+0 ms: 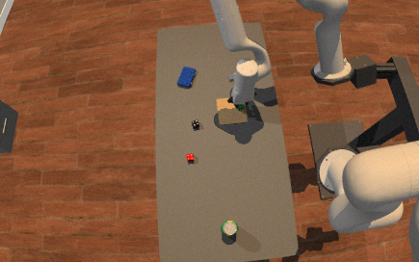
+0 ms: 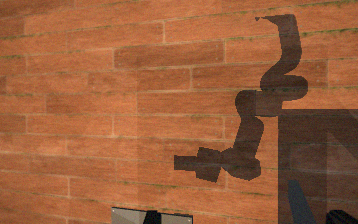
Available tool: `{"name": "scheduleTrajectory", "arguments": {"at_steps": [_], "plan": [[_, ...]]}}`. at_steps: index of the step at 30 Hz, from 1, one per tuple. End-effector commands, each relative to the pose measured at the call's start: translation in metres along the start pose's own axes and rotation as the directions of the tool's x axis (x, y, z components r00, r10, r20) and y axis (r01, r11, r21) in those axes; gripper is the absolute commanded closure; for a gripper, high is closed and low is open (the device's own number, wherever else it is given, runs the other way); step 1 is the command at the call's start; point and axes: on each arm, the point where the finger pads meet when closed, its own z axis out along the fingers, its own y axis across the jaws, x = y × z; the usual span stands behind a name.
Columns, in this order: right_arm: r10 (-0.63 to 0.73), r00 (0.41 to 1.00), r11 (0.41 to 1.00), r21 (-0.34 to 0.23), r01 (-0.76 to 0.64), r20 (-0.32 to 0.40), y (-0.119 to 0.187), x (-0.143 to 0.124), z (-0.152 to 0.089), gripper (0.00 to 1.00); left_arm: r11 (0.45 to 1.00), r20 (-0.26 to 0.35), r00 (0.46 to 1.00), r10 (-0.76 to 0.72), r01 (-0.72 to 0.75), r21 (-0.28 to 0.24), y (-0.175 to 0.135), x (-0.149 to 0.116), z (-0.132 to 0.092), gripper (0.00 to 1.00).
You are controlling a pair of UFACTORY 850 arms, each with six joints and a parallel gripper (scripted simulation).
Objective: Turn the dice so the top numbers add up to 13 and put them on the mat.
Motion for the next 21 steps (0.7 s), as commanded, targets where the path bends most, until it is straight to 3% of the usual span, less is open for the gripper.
{"name": "scheduleTrajectory", "arguments": {"at_steps": [1, 7, 21], "plan": [[0.000, 1.000, 1.000, 0.001, 0.000, 0.000, -0.001, 0.000, -0.001, 0.52, 1.000, -0.002, 1.000, 0.000, 0.000, 0.000, 0.000, 0.000, -0.001, 0.00], [0.000, 1.000, 1.000, 0.001, 0.000, 0.000, -0.001, 0.000, -0.005, 0.52, 1.000, -0.002, 1.000, 0.000, 0.000, 0.000, 0.000, 0.000, -0.001, 0.00], [0.000, 1.000, 1.000, 0.001, 0.000, 0.000, -0.001, 0.000, -0.046, 0.52, 1.000, -0.002, 1.000, 0.000, 0.000, 0.000, 0.000, 0.000, -0.001, 0.00]]}}
